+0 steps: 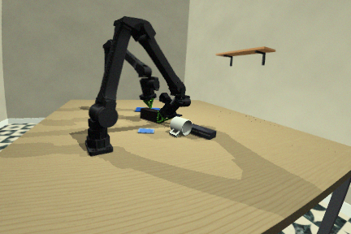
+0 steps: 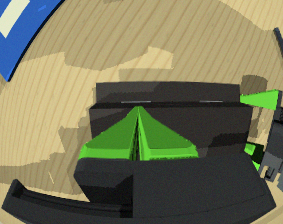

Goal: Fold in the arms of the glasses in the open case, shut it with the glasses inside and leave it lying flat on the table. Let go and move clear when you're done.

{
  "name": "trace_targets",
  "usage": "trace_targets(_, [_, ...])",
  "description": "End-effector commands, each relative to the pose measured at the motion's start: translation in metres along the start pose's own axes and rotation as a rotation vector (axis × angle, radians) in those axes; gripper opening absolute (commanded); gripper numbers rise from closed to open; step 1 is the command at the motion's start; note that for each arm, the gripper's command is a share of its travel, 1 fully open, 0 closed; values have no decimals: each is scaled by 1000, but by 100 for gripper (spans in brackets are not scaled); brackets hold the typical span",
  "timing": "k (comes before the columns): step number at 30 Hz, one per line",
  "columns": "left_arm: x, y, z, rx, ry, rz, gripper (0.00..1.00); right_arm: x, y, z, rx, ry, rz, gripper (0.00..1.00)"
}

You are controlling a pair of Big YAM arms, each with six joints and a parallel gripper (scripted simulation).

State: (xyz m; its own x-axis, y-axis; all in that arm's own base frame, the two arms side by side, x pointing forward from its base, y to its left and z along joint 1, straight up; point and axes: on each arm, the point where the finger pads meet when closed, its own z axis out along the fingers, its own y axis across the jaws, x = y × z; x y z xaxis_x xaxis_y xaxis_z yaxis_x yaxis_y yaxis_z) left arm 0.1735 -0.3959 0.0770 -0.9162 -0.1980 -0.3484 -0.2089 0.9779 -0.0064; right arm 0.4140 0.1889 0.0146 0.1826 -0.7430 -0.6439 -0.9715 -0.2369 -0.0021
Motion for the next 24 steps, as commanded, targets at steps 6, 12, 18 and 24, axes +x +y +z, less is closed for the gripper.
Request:
trace_targets(6, [17, -7, -35, 13, 36, 25, 0, 1, -11, -9, 33, 10, 11, 57])
trace_targets(12, [7, -14, -67, 46, 19, 4, 0, 1, -11, -9, 33, 10, 11, 57])
trace_targets(18, [3, -18, -84, 51, 12, -4, 0, 1, -11, -9, 33, 10, 11, 57])
trace_targets(24, [-3, -19, -103, 75, 7, -17, 0, 1, -11, -9, 33, 10, 11, 57])
